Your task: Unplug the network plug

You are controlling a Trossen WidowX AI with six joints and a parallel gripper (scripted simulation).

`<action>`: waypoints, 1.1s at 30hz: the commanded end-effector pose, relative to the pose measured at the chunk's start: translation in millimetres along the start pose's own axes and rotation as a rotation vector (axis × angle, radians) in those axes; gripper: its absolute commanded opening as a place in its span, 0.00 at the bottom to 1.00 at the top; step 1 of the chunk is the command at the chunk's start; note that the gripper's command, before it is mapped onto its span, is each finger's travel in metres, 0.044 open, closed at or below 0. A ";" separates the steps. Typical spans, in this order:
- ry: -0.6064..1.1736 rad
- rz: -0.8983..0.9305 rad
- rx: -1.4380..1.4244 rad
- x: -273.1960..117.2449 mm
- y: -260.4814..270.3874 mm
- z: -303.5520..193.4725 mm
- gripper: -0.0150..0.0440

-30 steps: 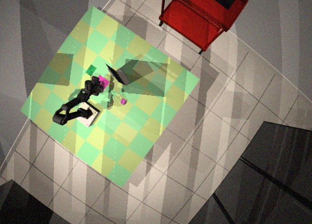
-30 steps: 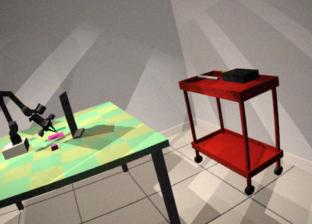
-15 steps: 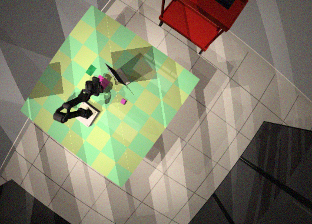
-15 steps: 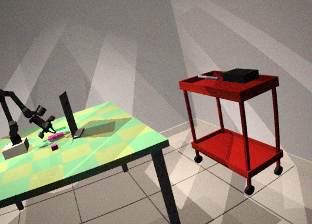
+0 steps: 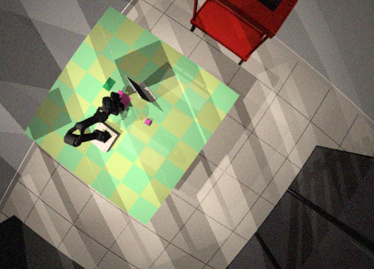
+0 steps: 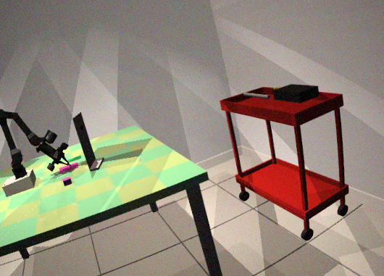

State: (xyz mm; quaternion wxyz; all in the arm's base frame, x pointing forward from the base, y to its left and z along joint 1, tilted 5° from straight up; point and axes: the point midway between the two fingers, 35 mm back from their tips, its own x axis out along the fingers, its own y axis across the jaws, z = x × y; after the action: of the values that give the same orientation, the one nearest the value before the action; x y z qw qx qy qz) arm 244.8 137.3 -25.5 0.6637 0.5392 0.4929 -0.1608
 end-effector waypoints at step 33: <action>-0.001 -0.001 0.001 -6.5 0.3 0.0 0.52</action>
State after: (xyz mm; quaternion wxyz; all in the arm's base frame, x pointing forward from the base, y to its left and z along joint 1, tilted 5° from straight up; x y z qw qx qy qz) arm 243.5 136.4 -22.8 0.6632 0.5396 0.4924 -0.1627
